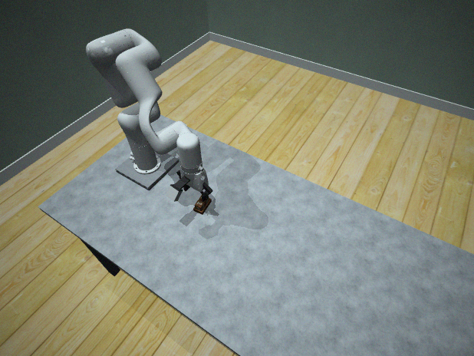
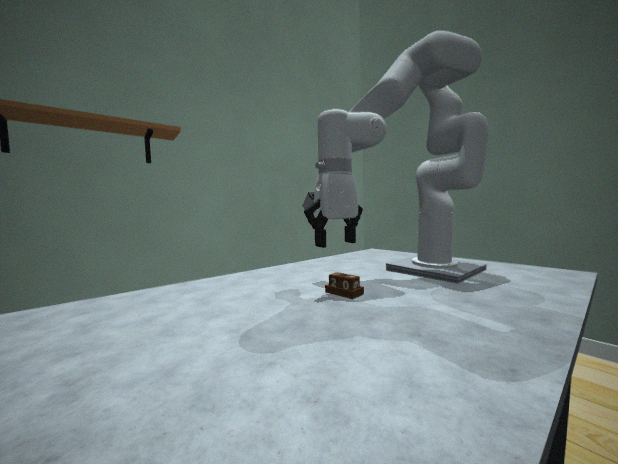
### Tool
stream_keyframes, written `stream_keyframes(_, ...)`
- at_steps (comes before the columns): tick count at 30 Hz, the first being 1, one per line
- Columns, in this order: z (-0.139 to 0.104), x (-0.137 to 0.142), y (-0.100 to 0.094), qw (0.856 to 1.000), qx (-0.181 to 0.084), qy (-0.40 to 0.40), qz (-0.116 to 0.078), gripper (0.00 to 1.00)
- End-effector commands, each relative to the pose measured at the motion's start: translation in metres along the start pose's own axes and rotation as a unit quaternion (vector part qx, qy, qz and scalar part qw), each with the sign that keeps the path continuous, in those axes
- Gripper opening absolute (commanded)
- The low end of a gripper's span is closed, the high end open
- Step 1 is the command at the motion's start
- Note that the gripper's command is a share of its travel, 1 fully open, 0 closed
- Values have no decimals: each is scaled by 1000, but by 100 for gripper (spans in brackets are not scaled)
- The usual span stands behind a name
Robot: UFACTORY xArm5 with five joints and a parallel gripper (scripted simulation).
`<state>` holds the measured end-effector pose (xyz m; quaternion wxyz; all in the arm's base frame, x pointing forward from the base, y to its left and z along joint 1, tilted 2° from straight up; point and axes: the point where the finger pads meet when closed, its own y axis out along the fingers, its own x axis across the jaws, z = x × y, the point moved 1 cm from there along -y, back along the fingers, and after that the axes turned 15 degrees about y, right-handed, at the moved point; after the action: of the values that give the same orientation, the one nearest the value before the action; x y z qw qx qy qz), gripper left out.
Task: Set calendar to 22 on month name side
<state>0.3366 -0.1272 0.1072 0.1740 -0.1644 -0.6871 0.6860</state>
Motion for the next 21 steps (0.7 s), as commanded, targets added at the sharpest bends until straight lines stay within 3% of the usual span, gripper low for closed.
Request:
stream_keyframes(1, -1, -1, -1, 1000, 0, -22, 2, 100)
stream_keyframes(18, -4, -1, -1, 997, 0, -78, 2, 100)
stream_keyframes(19, -4, -1, -1, 997, 0, -78, 2, 49)
stream_keyframes(21, -4, -1, -1, 997, 0, -78, 2, 49)
